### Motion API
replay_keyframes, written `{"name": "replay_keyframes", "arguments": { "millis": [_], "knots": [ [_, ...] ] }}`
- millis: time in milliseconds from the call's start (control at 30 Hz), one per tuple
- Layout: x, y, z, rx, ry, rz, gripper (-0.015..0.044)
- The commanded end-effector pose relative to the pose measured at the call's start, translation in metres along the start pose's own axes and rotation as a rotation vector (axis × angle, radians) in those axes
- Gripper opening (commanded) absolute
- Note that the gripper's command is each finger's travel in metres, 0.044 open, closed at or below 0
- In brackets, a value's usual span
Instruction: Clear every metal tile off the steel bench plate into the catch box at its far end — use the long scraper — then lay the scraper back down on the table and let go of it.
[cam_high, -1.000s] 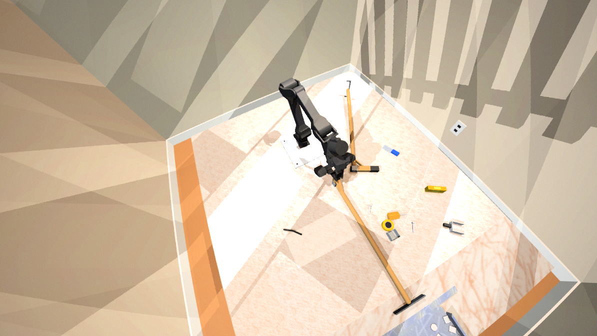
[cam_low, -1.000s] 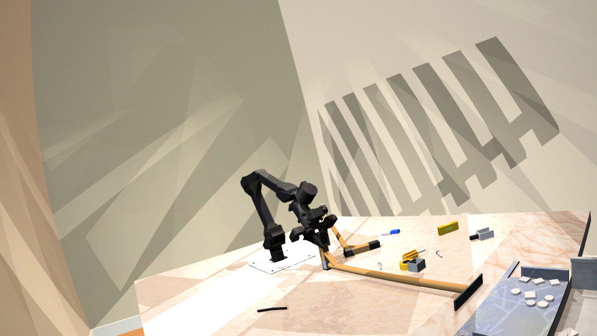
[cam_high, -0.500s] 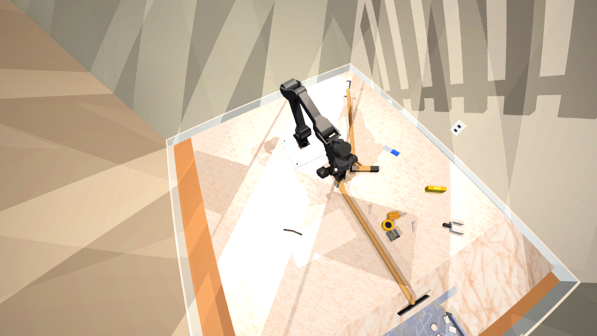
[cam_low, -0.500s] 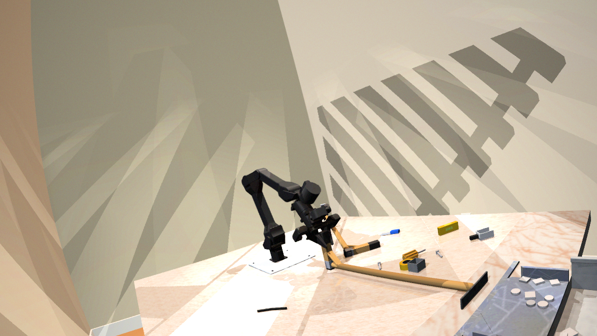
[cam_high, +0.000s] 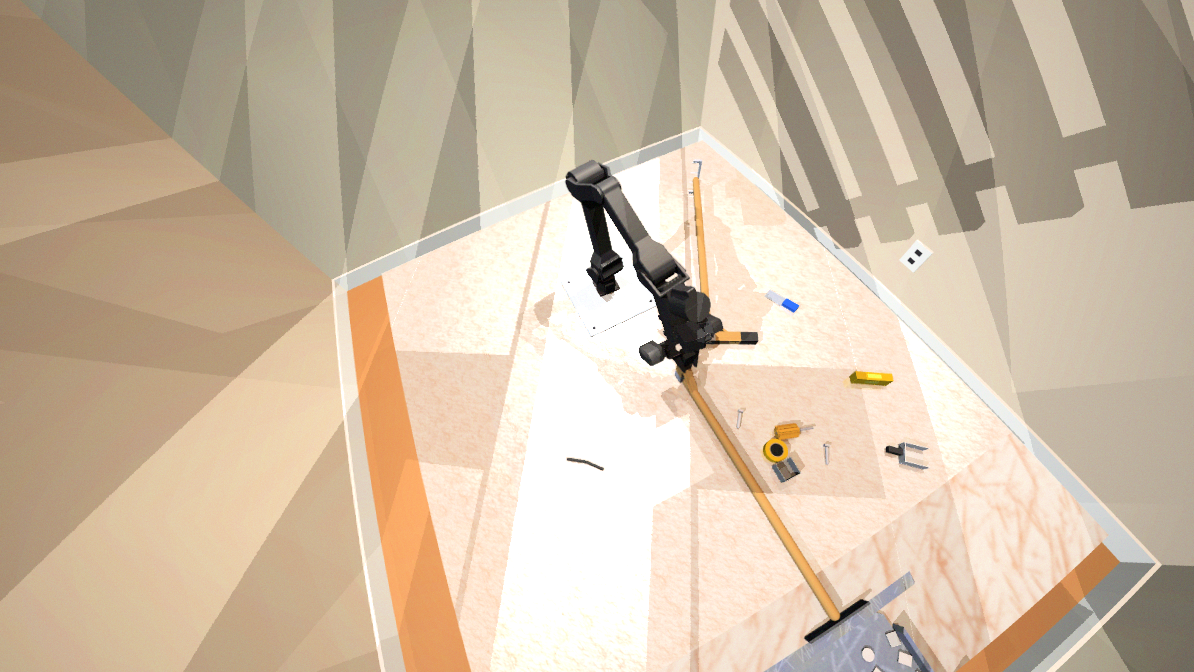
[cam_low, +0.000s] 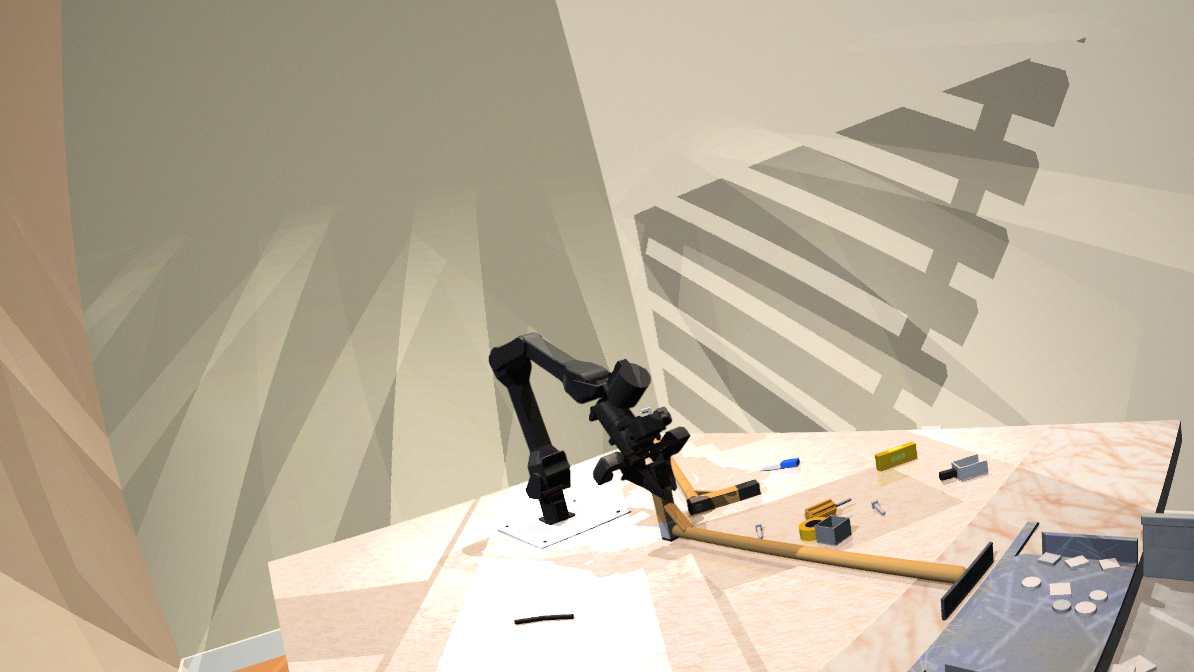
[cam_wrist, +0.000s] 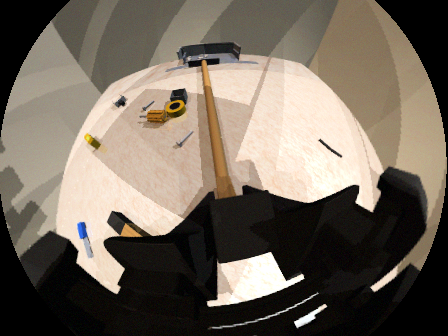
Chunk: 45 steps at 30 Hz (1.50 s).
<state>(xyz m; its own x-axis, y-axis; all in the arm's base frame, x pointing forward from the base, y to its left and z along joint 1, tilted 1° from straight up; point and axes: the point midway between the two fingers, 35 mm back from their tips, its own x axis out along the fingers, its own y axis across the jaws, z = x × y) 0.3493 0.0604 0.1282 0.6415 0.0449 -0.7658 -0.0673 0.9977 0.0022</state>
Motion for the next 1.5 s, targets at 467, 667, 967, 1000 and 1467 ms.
{"name": "replay_keyframes", "arguments": {
  "millis": [467, 667, 967, 1000, 1467],
  "knots": [
    [0.015, 0.001, 0.025, -0.007, -0.017, 0.012, 0.0000],
    [0.019, 0.003, 0.031, -0.007, -0.018, 0.012, 0.0000],
    [0.027, 0.006, 0.042, -0.006, -0.019, 0.012, 0.0000],
    [0.027, 0.006, 0.043, -0.006, -0.019, 0.012, 0.0000],
    [0.038, 0.007, 0.057, -0.007, -0.021, 0.012, 0.0000]
  ]
}}
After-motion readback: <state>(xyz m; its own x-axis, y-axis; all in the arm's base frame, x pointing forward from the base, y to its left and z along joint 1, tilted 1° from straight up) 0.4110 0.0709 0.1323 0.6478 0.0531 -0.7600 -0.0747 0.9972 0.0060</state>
